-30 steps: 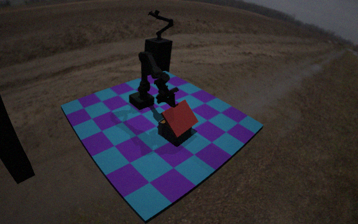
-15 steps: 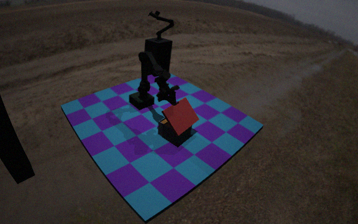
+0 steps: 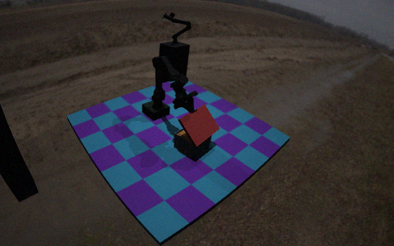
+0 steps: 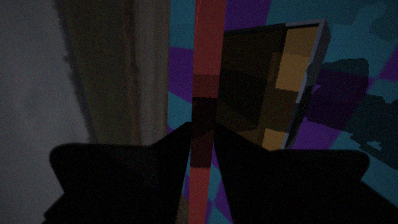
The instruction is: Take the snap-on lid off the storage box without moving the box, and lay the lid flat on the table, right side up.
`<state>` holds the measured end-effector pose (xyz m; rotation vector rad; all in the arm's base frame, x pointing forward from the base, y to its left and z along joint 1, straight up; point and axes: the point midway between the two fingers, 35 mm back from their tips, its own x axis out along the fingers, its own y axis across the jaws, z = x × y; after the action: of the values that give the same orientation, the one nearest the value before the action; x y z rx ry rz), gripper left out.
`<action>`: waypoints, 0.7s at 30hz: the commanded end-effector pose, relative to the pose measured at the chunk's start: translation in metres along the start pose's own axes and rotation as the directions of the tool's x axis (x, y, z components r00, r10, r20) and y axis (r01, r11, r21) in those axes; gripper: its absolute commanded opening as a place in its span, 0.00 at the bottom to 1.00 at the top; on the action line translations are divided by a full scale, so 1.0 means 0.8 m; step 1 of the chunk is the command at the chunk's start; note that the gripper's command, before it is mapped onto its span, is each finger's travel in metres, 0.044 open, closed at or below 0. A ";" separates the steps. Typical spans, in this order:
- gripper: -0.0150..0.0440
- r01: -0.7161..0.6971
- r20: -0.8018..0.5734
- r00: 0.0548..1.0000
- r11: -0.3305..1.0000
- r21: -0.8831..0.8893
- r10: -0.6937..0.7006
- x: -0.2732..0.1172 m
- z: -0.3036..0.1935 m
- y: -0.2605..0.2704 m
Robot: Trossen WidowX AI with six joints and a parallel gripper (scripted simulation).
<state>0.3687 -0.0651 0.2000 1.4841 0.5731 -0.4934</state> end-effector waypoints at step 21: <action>0.25 -0.017 0.003 1.000 1.000 0.002 0.017 -0.006 -0.039 0.000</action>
<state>0.3649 -0.0402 0.1984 1.4853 0.5728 -0.4926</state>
